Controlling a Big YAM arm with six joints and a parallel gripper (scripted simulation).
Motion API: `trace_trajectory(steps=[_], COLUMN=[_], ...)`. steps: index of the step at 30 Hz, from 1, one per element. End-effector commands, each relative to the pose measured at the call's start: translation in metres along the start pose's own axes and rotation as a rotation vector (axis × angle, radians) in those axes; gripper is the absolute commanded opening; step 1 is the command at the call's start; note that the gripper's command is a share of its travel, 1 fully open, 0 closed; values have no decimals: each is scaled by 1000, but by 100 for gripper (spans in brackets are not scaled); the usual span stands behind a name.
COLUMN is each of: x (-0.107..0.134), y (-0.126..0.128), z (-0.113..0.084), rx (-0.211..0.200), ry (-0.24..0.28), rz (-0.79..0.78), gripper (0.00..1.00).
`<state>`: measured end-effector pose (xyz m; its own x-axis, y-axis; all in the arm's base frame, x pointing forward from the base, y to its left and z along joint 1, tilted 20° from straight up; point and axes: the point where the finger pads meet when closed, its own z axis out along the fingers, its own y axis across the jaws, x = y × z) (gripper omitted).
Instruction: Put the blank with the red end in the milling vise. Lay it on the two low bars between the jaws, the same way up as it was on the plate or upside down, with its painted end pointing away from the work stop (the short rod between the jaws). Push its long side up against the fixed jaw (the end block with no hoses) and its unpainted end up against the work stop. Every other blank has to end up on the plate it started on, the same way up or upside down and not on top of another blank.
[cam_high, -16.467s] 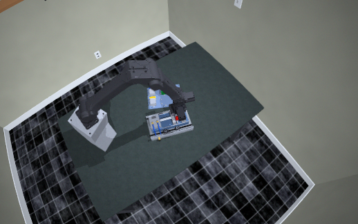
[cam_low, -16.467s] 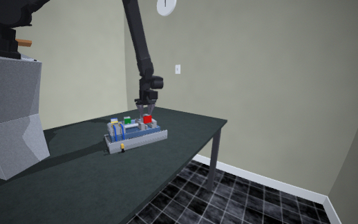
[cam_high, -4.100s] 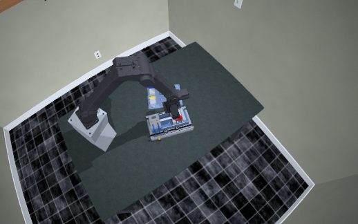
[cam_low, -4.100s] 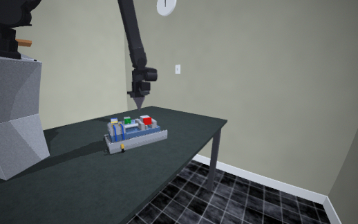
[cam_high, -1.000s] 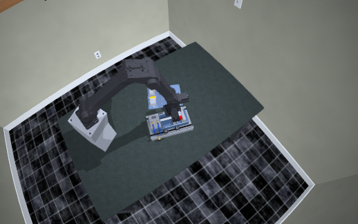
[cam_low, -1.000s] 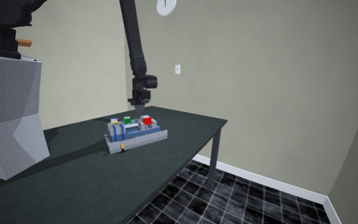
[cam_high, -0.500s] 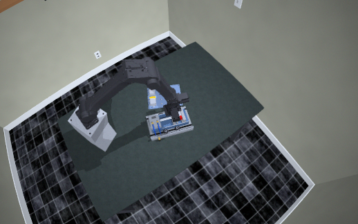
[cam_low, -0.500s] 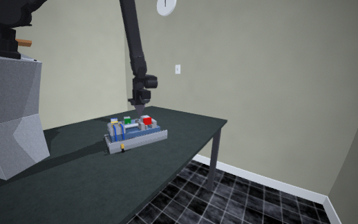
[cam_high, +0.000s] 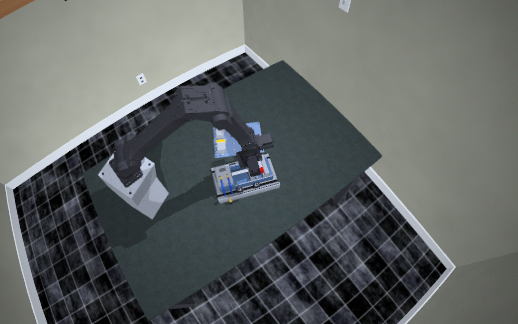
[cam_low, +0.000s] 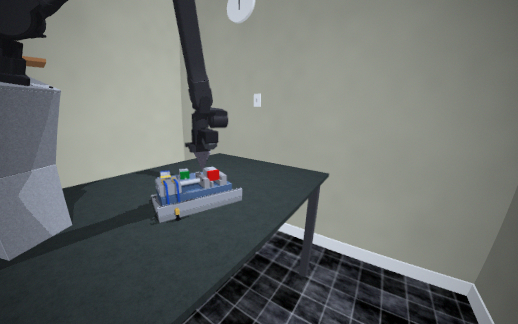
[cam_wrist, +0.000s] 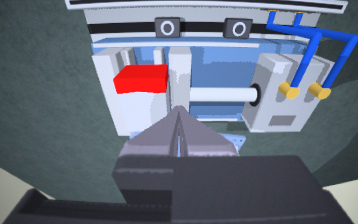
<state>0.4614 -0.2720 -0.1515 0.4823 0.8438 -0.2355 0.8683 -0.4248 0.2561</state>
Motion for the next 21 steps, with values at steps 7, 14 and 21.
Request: trace_trajectory(steps=[7, 14, 21], x=[-3, -3, -2], y=[7, 6, 3], z=[2, 2, 1], rx=[-7, -7, -8], ry=[1, 1, 1], rz=[-1, -1, 0], gripper=[0, 0, 0])
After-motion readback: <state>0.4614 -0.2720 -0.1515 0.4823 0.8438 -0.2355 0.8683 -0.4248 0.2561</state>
